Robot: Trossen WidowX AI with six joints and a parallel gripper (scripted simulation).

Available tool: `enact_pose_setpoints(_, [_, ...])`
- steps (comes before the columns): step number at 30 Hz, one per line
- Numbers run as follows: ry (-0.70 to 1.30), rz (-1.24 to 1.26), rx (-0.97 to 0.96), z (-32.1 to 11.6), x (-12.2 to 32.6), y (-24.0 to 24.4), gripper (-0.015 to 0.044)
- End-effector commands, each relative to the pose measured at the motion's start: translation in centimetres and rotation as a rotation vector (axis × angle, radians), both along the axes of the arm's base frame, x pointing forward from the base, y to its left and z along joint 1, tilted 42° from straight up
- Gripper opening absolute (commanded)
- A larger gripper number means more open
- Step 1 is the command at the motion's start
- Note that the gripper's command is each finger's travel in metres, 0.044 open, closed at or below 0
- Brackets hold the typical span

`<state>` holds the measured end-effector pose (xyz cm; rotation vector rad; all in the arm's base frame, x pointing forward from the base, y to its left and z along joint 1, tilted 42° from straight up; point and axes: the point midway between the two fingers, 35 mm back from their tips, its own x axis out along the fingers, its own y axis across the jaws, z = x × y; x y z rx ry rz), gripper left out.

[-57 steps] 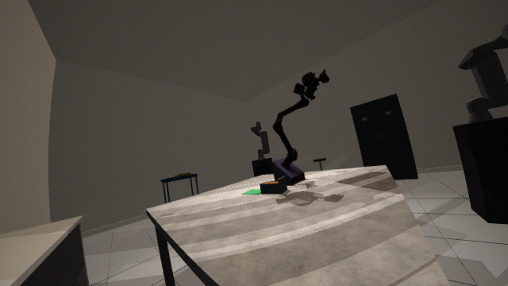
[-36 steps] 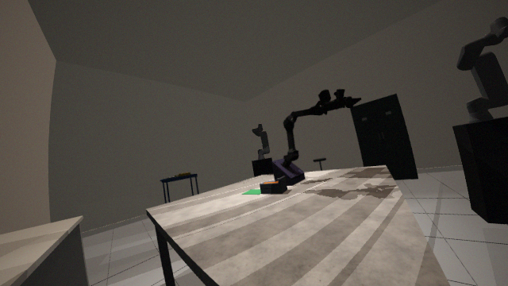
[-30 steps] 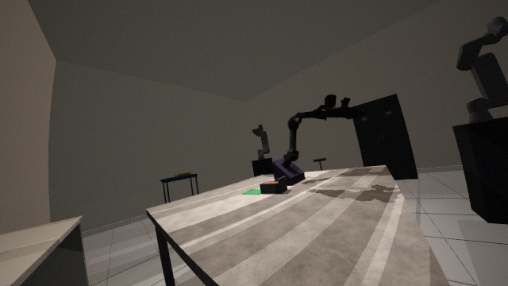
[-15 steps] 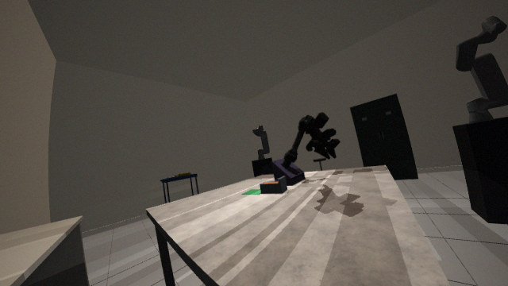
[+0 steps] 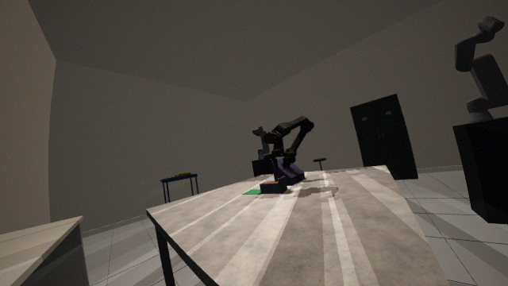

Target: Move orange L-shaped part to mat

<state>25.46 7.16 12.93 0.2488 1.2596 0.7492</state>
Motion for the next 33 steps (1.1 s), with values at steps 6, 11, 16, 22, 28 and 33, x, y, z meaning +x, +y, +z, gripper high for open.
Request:
enact_pose_setpoints(6, [0.169,-0.068,0.059,-1.9,-2.4,-2.5,0.0180])
enact_pose_setpoints(11, [0.168,-0.069,0.056,-4.5,-2.0,-0.2,0.0180])
enact_pose_setpoints(16, [0.168,-0.068,0.063,-7.3,-2.2,2.6,0.0180])
enact_pose_setpoints(22, [0.168,-0.068,0.063,-7.5,-2.2,2.7,0.0180])
enact_pose_setpoints(28, [0.168,-0.068,0.062,-8.1,-2.1,3.3,0.0180])
enact_pose_setpoints(33, [0.168,-0.068,0.062,-8.7,-2.1,3.8,0.0180])
